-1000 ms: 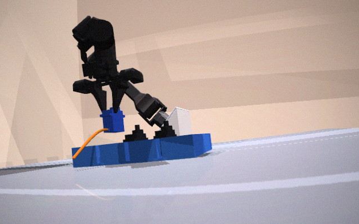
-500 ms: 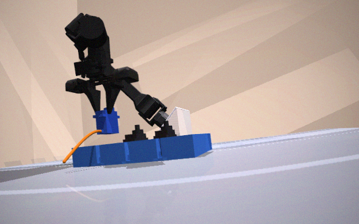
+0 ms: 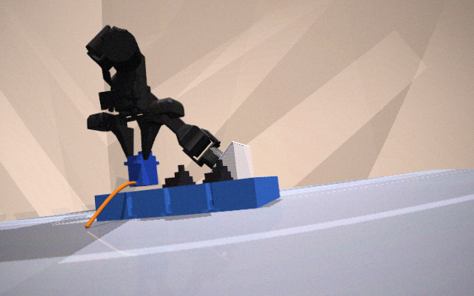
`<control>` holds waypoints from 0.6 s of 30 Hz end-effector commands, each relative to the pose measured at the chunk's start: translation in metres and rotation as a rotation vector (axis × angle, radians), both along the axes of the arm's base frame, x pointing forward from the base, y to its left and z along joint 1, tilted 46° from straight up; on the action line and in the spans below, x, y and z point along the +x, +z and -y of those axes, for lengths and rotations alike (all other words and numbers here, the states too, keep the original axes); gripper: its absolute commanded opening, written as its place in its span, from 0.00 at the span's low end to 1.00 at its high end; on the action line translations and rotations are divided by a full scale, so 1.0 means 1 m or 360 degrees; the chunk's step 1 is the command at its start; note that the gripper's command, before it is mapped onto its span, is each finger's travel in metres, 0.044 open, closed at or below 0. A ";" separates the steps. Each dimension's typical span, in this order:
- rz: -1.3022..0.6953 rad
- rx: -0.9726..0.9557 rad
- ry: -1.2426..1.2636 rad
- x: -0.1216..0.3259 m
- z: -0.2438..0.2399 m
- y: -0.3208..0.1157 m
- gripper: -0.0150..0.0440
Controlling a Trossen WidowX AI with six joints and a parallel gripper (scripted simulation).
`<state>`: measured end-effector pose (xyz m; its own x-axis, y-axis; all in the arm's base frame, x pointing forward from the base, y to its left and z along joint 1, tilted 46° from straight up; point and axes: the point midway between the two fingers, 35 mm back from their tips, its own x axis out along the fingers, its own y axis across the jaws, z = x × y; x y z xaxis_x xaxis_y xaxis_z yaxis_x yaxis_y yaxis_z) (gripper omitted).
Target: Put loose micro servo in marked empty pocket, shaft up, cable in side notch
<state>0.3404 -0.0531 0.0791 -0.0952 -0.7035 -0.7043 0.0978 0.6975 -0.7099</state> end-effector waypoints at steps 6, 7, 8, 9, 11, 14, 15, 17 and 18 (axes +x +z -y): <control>0.0001 -0.0003 0.0011 0.002 0.000 0.001 0.25; 0.0001 -0.0003 0.0011 0.002 0.000 0.001 0.25; 0.0001 -0.0003 0.0011 0.002 0.000 0.001 0.25; 0.0001 -0.0003 0.0011 0.002 0.000 0.001 0.25; 0.0001 -0.0003 0.0011 0.002 0.000 0.001 0.25; 0.0001 -0.0003 0.0011 0.002 0.001 0.000 0.25; 0.0001 -0.0003 0.0011 0.002 0.001 0.000 0.25; 0.0001 -0.0003 0.0011 0.002 0.003 -0.001 0.25; 0.0001 -0.0003 0.0011 0.001 0.003 -0.002 0.25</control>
<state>0.3418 -0.0549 0.0787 -0.0917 -0.7033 -0.7050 0.0999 0.6979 -0.7092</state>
